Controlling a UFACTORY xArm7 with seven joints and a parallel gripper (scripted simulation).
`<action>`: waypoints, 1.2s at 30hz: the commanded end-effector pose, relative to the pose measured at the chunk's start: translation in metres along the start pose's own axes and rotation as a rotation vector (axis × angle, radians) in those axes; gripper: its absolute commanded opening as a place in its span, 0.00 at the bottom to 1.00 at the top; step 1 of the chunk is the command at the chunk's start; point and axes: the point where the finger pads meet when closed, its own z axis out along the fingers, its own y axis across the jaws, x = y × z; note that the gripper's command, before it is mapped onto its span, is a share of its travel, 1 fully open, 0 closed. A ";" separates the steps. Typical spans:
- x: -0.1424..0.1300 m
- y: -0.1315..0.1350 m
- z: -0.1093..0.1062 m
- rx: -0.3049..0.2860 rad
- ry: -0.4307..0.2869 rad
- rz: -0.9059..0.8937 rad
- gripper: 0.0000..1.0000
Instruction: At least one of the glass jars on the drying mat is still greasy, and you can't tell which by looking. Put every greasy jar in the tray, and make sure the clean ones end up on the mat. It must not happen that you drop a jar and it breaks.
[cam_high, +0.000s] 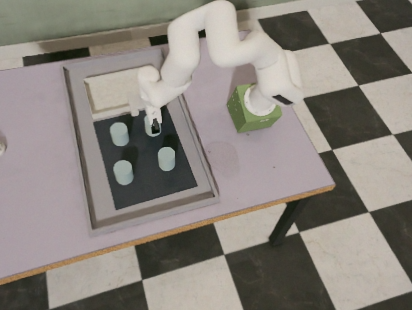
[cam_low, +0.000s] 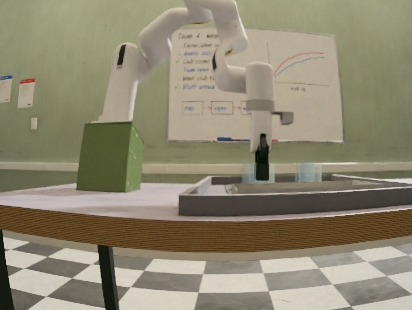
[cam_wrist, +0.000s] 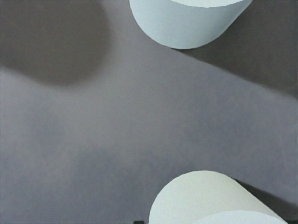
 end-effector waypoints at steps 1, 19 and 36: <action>0.002 0.001 -0.002 -0.002 0.004 0.000 0.66; 0.002 0.001 -0.002 -0.002 0.004 0.000 0.00; 0.002 0.001 -0.028 -0.002 0.004 0.000 0.00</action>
